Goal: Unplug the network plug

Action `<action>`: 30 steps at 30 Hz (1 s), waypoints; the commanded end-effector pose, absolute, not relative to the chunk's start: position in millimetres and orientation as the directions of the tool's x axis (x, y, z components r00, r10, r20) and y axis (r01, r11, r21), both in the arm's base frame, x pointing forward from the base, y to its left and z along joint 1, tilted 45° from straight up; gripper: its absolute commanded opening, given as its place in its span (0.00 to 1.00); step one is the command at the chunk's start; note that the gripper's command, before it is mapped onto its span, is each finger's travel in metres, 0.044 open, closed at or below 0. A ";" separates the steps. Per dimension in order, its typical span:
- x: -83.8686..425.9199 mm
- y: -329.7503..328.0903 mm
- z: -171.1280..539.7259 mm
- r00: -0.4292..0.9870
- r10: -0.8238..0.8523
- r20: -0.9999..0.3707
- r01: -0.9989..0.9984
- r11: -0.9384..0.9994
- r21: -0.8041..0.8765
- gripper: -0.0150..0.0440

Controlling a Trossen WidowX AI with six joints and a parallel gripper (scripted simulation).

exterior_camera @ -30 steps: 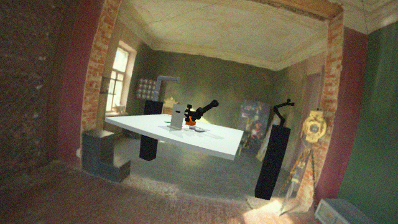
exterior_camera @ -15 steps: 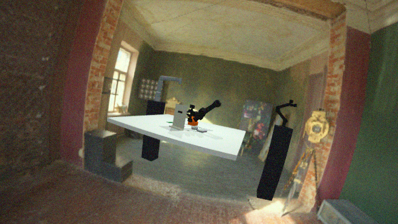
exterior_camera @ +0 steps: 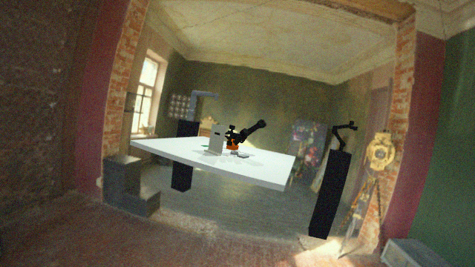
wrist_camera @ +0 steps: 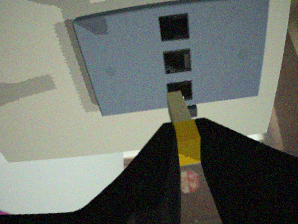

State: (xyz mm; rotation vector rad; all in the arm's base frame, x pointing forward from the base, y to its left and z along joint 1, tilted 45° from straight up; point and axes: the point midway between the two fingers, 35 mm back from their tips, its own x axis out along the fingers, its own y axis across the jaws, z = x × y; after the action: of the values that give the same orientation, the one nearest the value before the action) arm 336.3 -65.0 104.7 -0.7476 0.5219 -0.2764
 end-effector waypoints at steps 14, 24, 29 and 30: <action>328.2 -63.6 107.0 0.837 -0.421 -0.348 0.062 0.706 -0.705 0.25; 326.4 -68.9 113.2 0.838 -0.418 -0.351 0.055 0.705 -0.707 0.25; 322.5 -77.4 123.4 0.838 -0.419 -0.350 0.056 0.704 -0.708 0.25; 321.5 -79.1 125.3 0.838 -0.419 -0.350 0.056 0.704 -0.708 0.25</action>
State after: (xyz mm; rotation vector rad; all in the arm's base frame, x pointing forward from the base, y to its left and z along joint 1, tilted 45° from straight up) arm 323.3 -74.2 116.1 -0.7479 0.5317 -0.2780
